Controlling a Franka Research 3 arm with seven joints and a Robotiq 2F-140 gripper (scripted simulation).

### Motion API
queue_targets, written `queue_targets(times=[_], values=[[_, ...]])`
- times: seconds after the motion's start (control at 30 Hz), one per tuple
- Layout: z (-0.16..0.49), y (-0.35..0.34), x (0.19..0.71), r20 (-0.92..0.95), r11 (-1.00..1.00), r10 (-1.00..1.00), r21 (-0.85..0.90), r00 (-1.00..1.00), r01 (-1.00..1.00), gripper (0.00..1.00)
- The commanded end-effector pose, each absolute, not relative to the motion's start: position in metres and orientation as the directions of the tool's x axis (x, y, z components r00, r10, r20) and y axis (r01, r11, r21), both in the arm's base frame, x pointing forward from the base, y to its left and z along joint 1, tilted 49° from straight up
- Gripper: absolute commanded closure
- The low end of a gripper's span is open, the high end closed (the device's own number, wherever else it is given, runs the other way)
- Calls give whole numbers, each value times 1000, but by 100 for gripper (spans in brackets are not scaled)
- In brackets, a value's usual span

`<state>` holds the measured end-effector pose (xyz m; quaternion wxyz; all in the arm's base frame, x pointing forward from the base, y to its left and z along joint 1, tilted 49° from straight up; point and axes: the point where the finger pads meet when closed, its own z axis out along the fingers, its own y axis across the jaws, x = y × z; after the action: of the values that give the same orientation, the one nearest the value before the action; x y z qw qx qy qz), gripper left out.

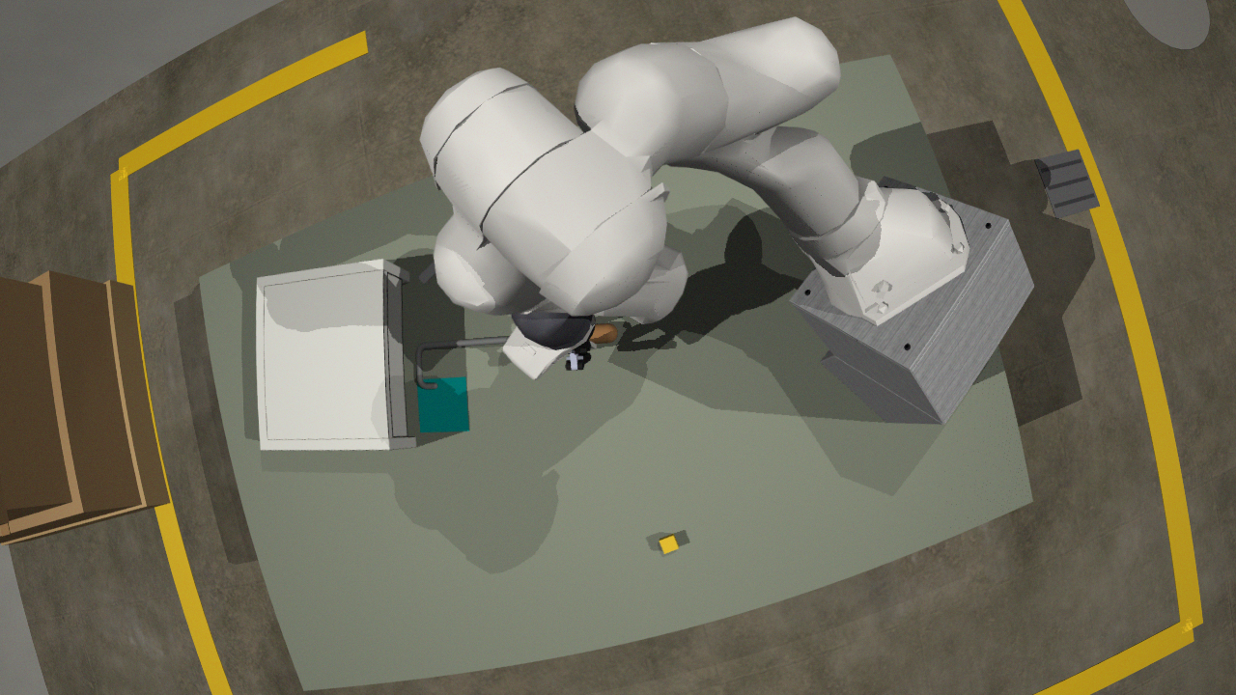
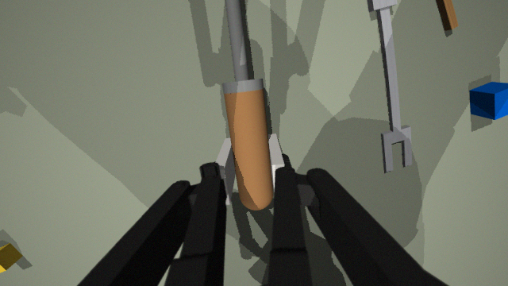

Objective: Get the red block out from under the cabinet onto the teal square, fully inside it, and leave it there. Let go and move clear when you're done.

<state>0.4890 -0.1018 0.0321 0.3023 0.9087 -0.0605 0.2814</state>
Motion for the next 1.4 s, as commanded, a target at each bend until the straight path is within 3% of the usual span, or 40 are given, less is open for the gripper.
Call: queue_targets(times=[0.0,1.37], values=[[35,-105,487,542,-815,75,517,837,-262,100],[49,-134,472,542,-815,75,517,837,-262,100]])
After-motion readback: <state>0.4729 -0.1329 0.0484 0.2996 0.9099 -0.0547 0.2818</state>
